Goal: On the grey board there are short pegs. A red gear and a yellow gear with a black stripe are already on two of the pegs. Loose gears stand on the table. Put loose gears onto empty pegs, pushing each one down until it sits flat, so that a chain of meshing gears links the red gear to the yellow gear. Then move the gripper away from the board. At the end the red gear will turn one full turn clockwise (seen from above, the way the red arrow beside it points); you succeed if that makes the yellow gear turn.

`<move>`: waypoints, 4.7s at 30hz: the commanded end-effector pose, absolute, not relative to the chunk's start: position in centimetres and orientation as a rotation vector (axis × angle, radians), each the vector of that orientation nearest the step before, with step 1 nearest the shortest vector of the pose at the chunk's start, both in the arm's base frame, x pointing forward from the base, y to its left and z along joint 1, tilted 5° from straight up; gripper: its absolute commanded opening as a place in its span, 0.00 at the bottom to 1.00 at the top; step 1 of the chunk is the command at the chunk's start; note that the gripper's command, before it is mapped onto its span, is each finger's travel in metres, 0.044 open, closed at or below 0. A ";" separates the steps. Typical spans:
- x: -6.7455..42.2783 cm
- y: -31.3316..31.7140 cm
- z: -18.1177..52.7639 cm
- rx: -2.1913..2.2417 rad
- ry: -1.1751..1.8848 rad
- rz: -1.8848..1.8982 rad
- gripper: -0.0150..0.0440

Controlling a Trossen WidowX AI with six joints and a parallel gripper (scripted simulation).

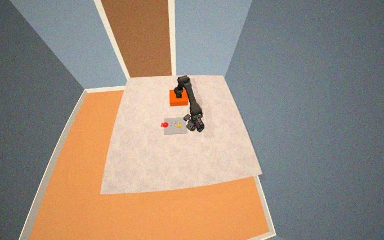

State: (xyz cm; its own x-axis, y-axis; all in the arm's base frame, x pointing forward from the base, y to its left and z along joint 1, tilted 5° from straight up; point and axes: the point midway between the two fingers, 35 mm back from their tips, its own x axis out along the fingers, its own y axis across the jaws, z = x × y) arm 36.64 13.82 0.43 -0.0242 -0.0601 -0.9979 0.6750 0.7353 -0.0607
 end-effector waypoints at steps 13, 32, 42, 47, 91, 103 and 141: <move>37.2 14.2 4.6 0.529 1.484 -0.633 0.25; 36.9 14.3 9.7 0.529 1.483 -0.629 0.25; 36.5 14.3 12.3 0.529 1.483 -0.628 0.25; 36.5 13.9 12.4 0.529 1.483 -0.628 0.25; 36.3 1.6 8.3 0.524 1.478 -0.632 0.25; 35.3 -1.5 7.2 0.523 1.477 -0.636 0.25; 32.7 -6.4 5.6 0.516 1.479 -0.640 0.25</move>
State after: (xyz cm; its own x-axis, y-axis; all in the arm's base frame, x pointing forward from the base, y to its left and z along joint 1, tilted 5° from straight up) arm 32.89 -6.31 5.64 -0.0106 -0.0724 -0.9973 0.6771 0.7334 -0.0604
